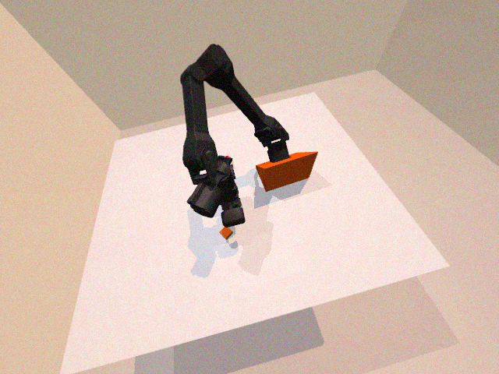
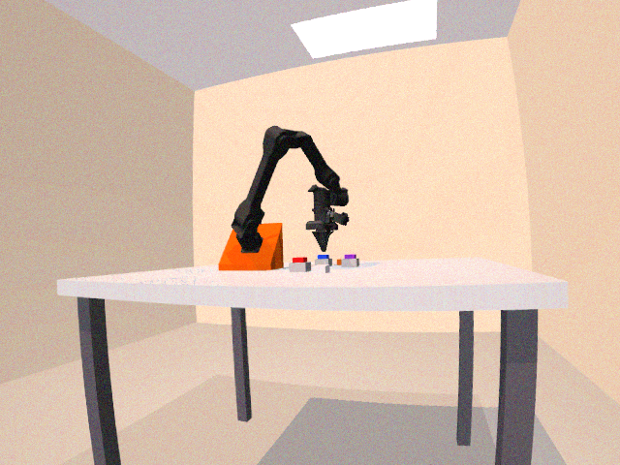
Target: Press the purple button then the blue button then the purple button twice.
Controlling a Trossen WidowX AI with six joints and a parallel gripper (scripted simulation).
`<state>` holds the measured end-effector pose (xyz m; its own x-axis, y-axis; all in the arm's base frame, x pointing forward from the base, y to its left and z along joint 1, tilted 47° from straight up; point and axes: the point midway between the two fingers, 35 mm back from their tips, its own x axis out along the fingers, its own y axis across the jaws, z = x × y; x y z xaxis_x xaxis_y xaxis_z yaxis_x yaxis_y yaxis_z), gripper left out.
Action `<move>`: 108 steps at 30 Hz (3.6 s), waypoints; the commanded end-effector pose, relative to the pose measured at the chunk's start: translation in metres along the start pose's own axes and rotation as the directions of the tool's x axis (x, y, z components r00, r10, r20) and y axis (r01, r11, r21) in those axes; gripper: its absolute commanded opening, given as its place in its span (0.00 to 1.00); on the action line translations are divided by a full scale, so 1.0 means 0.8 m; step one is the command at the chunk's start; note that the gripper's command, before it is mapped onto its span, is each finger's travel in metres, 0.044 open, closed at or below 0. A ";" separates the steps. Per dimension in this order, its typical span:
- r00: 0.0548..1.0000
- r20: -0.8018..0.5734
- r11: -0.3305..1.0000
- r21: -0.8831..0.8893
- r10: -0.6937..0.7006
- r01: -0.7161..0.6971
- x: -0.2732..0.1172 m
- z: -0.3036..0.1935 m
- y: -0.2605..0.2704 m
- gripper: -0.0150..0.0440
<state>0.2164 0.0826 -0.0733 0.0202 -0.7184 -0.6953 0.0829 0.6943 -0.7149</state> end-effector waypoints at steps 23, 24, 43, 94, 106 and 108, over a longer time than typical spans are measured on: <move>1.000 -0.001 1.000 -0.008 -0.012 0.012 0.021 -0.003 -0.003 0.29; 1.000 -0.001 1.000 -0.008 -0.012 0.012 0.021 -0.003 -0.003 0.29; 1.000 -0.003 1.000 -0.010 -0.008 0.008 -0.094 -0.003 -0.001 0.29; 1.000 0.002 1.000 -0.005 -0.016 0.016 0.021 0.127 -0.064 0.29; 1.000 0.002 1.000 -0.005 -0.016 0.016 0.021 0.127 -0.064 0.29; 1.000 0.002 1.000 -0.005 -0.016 0.016 0.021 0.127 -0.064 0.29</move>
<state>0.3147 0.0321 -0.0400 0.0213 -0.7253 -0.6881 0.0848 0.6871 -0.7216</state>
